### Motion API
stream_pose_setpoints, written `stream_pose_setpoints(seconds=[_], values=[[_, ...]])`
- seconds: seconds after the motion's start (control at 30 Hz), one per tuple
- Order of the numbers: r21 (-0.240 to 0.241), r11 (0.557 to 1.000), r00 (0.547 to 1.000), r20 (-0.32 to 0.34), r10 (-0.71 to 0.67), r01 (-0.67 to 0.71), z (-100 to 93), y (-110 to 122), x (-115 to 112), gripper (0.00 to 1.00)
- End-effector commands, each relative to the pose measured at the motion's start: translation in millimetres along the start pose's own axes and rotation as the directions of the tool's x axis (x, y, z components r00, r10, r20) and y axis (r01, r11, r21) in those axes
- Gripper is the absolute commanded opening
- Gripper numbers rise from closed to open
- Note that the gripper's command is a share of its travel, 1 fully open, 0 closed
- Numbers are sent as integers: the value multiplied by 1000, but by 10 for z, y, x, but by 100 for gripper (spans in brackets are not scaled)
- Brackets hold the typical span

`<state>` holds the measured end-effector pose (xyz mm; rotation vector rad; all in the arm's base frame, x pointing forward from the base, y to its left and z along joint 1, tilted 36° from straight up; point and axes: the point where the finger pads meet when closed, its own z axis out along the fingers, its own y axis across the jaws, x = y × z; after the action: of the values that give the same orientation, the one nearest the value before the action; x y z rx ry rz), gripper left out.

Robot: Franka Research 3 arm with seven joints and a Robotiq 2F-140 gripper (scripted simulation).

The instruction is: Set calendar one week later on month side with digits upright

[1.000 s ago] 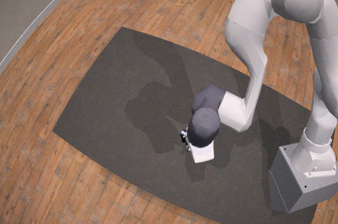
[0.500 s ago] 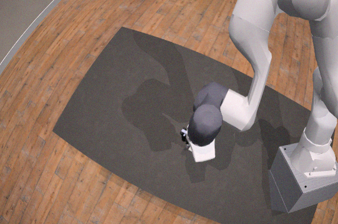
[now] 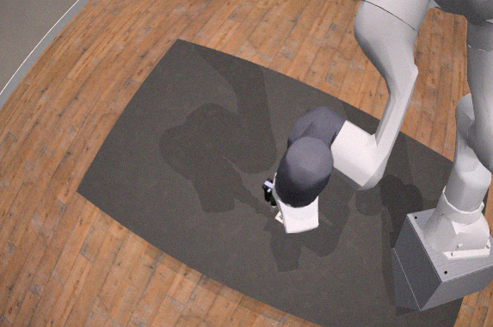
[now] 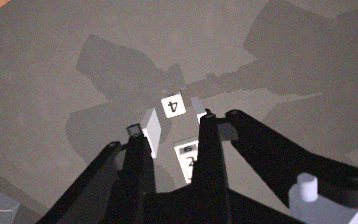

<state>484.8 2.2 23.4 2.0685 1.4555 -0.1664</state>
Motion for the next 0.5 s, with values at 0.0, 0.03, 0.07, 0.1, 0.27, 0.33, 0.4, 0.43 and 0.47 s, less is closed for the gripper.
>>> stream_pose_setpoints(seconds=[0.0, 0.03, 0.07, 0.1, 0.27, 0.33, 0.4, 0.43, 0.47], values=[[12, 999, 999, 14, -31, 31, -34, -31, -43, 28], [12, 999, 999, 14, -31, 31, -39, -31, -43, 28], [12, 999, 999, 14, -31, 31, -41, -31, -43, 28], [12, 999, 999, 14, -31, 31, -42, -31, -43, 28], [12, 999, 999, 14, -31, 31, -42, -31, -43, 100], [12, 999, 999, 14, -31, 31, -42, -31, -43, 100], [12, 999, 999, 14, -31, 31, -42, -31, -43, 100], [12, 999, 999, 14, -31, 31, -42, -31, -43, 100], [12, 999, 999, 14, -31, 31, -42, -31, -43, 100]])
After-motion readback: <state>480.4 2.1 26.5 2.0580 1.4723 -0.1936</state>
